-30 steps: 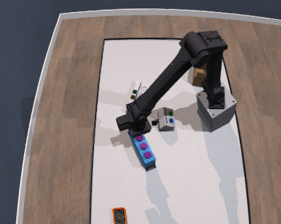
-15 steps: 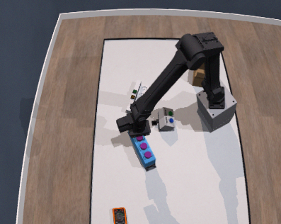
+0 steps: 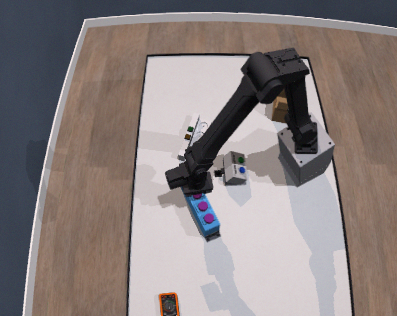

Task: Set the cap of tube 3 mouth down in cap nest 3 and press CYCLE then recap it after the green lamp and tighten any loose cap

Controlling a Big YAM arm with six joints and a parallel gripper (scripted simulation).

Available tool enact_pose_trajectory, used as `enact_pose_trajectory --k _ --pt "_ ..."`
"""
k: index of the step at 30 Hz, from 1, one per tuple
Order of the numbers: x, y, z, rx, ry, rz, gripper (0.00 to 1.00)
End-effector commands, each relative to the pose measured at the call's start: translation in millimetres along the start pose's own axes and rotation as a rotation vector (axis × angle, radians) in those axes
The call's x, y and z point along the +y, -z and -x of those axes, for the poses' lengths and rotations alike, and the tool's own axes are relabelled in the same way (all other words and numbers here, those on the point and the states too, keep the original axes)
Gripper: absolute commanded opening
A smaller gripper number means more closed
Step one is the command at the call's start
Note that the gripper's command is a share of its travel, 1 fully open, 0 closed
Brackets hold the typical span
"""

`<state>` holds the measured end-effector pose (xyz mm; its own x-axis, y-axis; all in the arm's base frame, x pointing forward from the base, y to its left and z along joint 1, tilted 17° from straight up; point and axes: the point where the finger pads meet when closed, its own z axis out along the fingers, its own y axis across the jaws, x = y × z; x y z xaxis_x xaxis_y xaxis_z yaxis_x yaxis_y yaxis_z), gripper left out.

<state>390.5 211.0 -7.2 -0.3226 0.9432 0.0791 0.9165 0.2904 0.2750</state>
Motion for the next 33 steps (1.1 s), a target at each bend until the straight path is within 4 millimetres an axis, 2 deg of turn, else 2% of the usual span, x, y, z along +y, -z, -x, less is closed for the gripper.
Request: enact_pose_trajectory --k 1,8,17,26,27,33 --pt "12.6 4.2 -2.0 0.003 -0.007 0.035 0.49" --pt "8.0 -5.9 -1.7 0.0 -0.007 0.017 0.49" --pt "18.2 -7.5 -7.4 0.005 0.0 0.033 0.49" --pt "17.1 -6.8 -8.8 0.006 0.004 0.033 0.49" --pt "11.4 -5.3 -2.7 0.002 -0.001 0.024 0.0" --pt "11.4 -5.4 -2.7 0.002 -0.001 0.024 0.0"
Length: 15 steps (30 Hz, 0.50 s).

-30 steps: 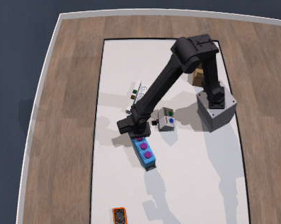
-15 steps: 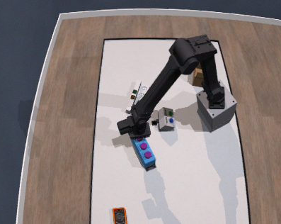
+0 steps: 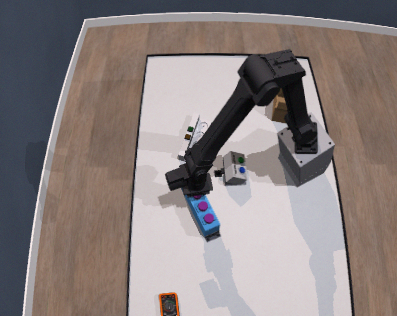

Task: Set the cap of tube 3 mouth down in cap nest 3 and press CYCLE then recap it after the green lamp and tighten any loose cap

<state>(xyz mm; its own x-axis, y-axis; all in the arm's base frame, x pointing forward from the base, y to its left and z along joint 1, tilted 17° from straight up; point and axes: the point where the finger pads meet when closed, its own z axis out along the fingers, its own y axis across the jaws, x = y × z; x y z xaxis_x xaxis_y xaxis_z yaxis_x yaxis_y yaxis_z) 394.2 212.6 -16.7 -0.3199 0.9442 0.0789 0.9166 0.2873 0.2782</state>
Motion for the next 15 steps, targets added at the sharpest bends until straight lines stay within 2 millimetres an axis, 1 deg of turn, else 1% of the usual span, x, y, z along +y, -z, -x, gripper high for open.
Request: enact_pose_trajectory --k 1,8,9,15 --pt "10.1 4.8 -3.1 0.003 0.002 0.02 0.0" --pt "10.1 4.8 -3.1 0.003 0.002 0.02 0.0" --pt "14.3 8.0 -9.2 0.006 0.074 0.027 0.0" --pt "14.8 9.4 -8.5 0.004 0.371 0.029 0.0"
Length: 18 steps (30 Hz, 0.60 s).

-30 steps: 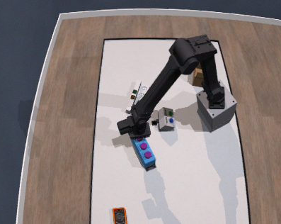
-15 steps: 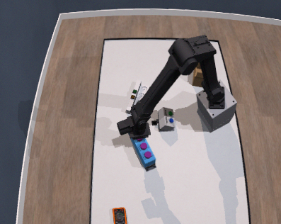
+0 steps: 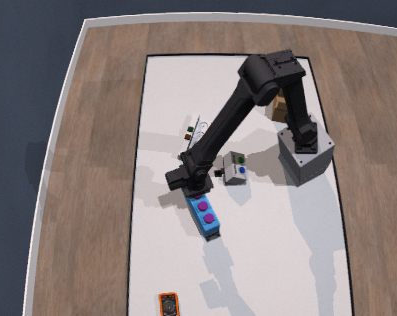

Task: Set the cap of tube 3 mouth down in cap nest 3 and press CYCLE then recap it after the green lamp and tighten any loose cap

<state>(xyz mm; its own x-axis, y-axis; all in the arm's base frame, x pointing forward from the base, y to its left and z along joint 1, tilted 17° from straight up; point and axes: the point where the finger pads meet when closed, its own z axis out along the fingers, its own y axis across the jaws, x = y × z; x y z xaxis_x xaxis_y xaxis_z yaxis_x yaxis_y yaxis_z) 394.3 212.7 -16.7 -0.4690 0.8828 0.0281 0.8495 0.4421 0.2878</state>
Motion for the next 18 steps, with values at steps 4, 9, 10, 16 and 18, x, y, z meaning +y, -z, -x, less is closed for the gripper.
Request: enact_pose_trajectory --k 4,9,10,16,18 --pt "16.0 10.0 -5.7 0.003 0.351 0.03 0.0" --pt "15.2 10.3 -5.0 0.0 0.549 0.029 0.0" --pt "15.1 10.4 -5.0 0.0 0.599 0.029 0.0" --pt "14.1 10.6 -4.6 -0.004 0.877 0.026 0.0" --pt "13.9 10.5 -4.5 -0.005 0.967 0.025 0.0"
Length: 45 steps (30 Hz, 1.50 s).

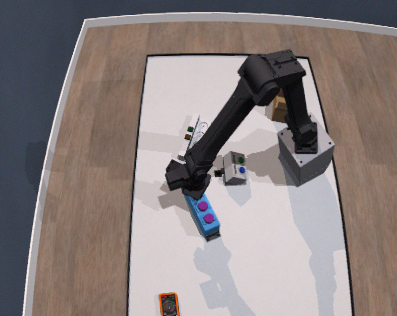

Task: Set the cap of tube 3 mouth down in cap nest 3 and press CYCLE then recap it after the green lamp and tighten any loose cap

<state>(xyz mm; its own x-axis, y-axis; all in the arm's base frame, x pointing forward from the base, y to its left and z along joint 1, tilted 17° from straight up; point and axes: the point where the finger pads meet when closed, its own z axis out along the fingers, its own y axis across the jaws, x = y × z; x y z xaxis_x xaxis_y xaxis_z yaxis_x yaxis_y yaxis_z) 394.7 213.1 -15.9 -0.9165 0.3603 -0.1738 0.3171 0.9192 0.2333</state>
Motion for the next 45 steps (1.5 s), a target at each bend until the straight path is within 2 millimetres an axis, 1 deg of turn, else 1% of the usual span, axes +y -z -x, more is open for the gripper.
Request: enact_pose_trajectory --k 1,2,4,6,19,21,22,27,36,38,39,45 --pt "12.2 8.9 5.3 -0.01 0.279 0.018 0.0" --pt "8.2 5.0 5.7 -0.012 0.299 0.015 0.0" --pt "8.2 5.0 5.7 -0.012 0.299 0.015 0.0" --pt "12.4 8.9 5.0 -0.011 0.415 0.02 0.0" --pt "11.2 9.7 6.8 -0.018 1.032 0.014 0.0" --pt "11.2 9.7 6.8 -0.018 1.032 0.014 0.0" --pt "10.7 9.4 7.0 -0.019 1.11 0.014 0.0" --pt "10.6 9.6 7.0 -0.021 1.36 0.011 0.0" --pt "10.1 10.3 7.9 -0.024 1.777 0.005 0.0" --pt "10.1 10.3 7.9 -0.024 1.777 0.005 0.0" --pt "9.6 10.0 8.0 -0.025 1.857 0.004 0.0" --pt "9.5 10.4 8.2 -0.027 2.155 -0.001 0.0"
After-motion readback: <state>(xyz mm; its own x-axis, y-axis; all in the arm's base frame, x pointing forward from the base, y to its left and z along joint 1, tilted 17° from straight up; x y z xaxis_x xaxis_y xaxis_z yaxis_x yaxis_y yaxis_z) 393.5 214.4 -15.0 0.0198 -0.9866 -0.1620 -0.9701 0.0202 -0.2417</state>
